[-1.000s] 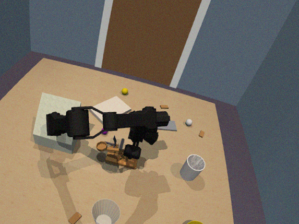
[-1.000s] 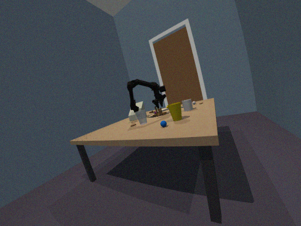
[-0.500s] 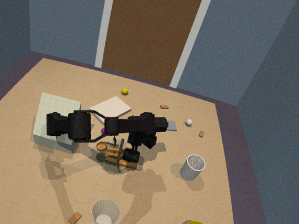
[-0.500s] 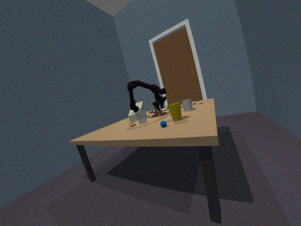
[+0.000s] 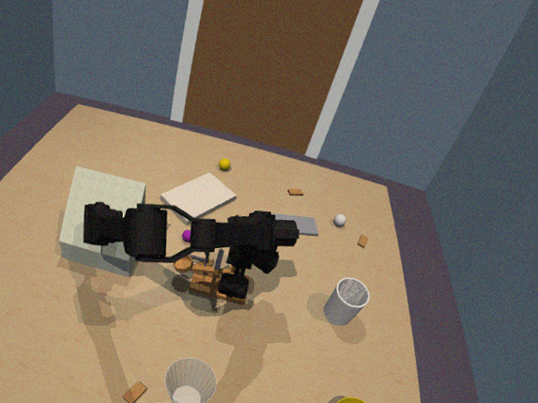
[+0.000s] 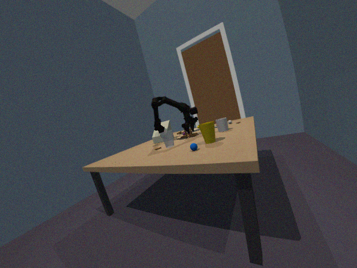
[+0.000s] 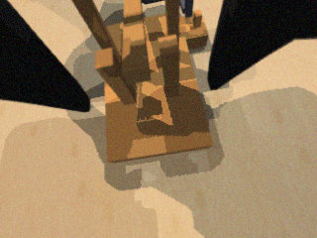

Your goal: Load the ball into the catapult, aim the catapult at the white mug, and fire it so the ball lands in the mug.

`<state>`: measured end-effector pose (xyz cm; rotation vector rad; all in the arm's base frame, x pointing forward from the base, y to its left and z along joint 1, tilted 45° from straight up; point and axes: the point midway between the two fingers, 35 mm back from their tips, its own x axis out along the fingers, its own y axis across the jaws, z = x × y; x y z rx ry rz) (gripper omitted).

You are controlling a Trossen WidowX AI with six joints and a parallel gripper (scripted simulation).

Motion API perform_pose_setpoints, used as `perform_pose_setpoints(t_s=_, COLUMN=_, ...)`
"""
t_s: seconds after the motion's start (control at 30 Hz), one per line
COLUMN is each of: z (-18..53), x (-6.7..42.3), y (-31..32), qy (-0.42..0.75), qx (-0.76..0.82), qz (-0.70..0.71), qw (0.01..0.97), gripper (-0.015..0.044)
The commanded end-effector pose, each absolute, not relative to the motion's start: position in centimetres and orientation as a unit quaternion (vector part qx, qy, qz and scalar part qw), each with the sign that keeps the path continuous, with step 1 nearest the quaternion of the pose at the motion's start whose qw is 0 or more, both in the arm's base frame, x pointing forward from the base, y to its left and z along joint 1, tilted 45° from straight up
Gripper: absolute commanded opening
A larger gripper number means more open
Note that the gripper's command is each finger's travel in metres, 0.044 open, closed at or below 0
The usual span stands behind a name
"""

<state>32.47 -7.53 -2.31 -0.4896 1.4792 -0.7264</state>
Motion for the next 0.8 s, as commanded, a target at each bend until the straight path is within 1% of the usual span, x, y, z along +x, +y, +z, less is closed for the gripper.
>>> perform_pose_setpoints(t_s=0.0, z=-2.3, x=32.5, y=-7.5, qy=0.652, qx=-0.216, qz=-0.320, qw=0.653, gripper=0.0414)
perform_pose_setpoints(t_s=0.33, z=-2.3, x=32.5, y=-7.5, qy=0.652, qx=-0.216, qz=-0.320, qw=0.653, gripper=0.0151)
perform_pose_setpoints(t_s=0.53, z=-2.3, x=32.5, y=-7.5, qy=0.652, qx=-0.216, qz=-0.320, qw=0.653, gripper=0.0111)
perform_pose_setpoints(t_s=0.67, z=0.4, x=32.8, y=-4.8, qy=0.652, qx=-0.215, qz=-0.319, qw=0.653, gripper=0.0006)
perform_pose_setpoints(t_s=0.77, z=1.2, x=32.7, y=-4.0, qy=0.653, qx=-0.215, qz=-0.319, qw=0.653, gripper=0.0000)
